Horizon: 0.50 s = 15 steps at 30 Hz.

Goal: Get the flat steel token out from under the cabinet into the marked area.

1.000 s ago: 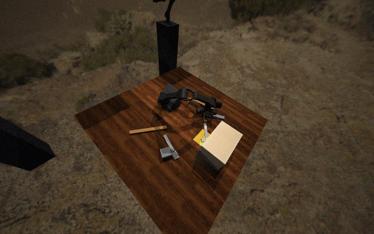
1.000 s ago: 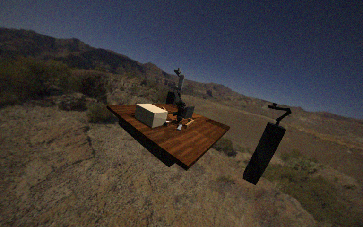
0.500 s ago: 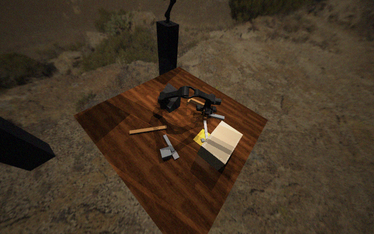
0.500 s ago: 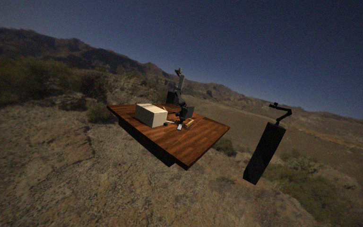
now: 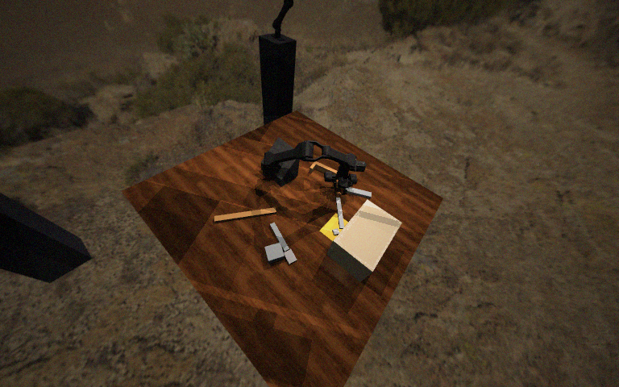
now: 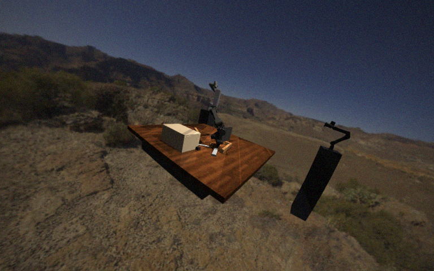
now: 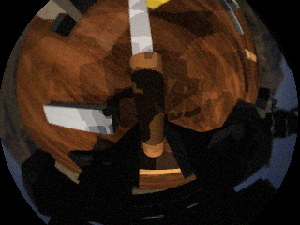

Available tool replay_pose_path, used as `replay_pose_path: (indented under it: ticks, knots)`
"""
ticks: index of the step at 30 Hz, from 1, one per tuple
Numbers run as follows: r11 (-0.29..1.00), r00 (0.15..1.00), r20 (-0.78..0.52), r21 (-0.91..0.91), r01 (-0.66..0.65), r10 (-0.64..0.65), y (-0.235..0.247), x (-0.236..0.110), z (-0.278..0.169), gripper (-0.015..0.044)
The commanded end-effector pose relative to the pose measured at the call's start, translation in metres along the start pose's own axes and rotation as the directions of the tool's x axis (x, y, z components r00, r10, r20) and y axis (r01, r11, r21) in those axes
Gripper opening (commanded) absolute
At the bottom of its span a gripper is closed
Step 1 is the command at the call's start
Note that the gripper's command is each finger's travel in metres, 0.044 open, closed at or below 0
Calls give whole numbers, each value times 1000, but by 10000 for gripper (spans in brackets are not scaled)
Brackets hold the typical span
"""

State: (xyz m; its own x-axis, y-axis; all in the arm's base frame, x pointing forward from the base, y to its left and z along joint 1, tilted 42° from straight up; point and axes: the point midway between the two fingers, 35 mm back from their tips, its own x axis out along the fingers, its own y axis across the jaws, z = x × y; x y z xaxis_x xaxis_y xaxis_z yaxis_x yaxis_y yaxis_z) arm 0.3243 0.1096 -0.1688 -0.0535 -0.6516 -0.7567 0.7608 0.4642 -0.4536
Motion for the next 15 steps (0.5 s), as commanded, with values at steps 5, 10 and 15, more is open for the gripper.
replay_pose_path:
  ticks: [5, 10, 15]
  knots:
    - [1000, 1000, 9, -2, -17, 17, -1, -18, -1, 0]
    - [1000, 1000, 9, -1, -17, 17, -2, -19, -2, 0]
    - [1000, 1000, 8, 0, -17, 17, 0, -19, -4, 0]
